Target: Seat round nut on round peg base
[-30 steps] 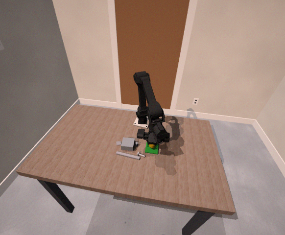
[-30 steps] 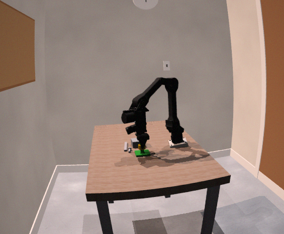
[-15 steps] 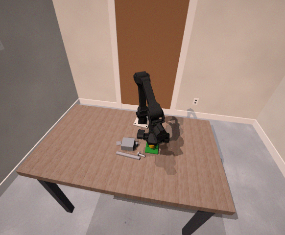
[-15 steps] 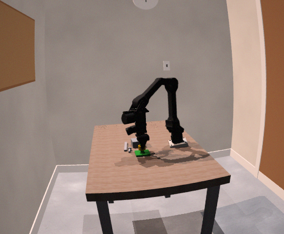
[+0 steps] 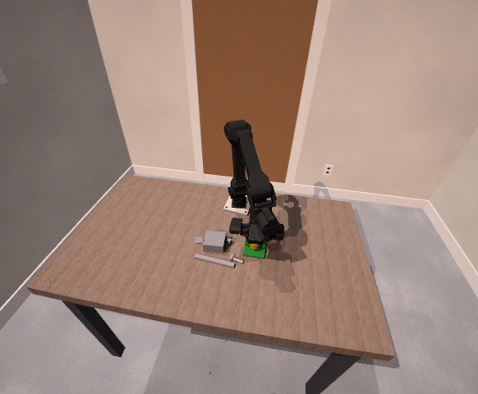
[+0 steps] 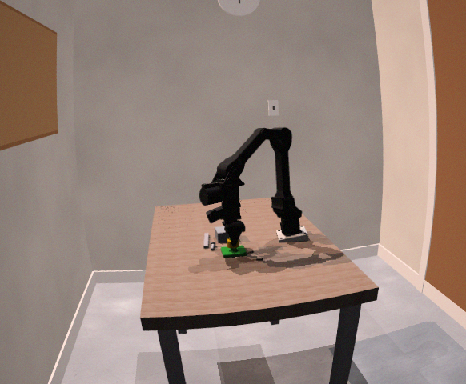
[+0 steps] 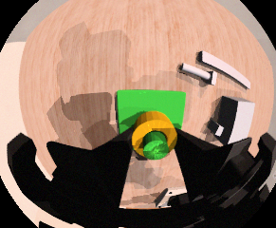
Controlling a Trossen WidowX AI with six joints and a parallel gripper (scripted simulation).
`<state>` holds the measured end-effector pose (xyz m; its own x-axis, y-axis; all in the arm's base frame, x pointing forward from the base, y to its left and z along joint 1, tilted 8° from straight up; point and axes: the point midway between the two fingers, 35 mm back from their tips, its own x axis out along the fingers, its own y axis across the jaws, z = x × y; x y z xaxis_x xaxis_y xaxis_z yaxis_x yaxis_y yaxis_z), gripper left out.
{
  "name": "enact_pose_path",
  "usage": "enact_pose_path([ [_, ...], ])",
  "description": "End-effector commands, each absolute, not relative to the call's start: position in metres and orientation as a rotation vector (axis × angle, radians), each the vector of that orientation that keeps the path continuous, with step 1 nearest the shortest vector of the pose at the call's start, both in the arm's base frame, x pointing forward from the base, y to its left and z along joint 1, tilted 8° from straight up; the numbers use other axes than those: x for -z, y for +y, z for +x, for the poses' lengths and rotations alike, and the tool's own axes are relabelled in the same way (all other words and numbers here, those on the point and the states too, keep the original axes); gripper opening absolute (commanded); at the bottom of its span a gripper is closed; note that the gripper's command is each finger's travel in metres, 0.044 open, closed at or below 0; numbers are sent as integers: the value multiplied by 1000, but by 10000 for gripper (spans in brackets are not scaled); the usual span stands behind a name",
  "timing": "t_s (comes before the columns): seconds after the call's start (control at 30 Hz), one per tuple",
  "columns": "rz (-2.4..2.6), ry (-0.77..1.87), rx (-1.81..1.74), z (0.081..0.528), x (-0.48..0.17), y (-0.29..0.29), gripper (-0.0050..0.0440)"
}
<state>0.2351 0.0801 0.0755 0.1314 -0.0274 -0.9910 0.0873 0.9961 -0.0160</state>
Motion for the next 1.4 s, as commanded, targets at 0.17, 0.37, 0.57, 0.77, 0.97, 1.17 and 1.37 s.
enact_pose_path([
  [0.17, 56, 1419, 77, 238, -77, 81, -50],
  [0.37, 56, 1419, 77, 238, -75, 81, -50],
  [0.57, 56, 1419, 77, 239, -73, 81, -50],
  [0.77, 56, 1419, 77, 239, -72, 81, -50],
  [0.97, 56, 1419, 77, 239, -70, 81, -50],
  [1.17, 56, 1419, 77, 239, -69, 81, -50],
  [1.37, 56, 1419, 77, 239, -69, 81, -50],
])
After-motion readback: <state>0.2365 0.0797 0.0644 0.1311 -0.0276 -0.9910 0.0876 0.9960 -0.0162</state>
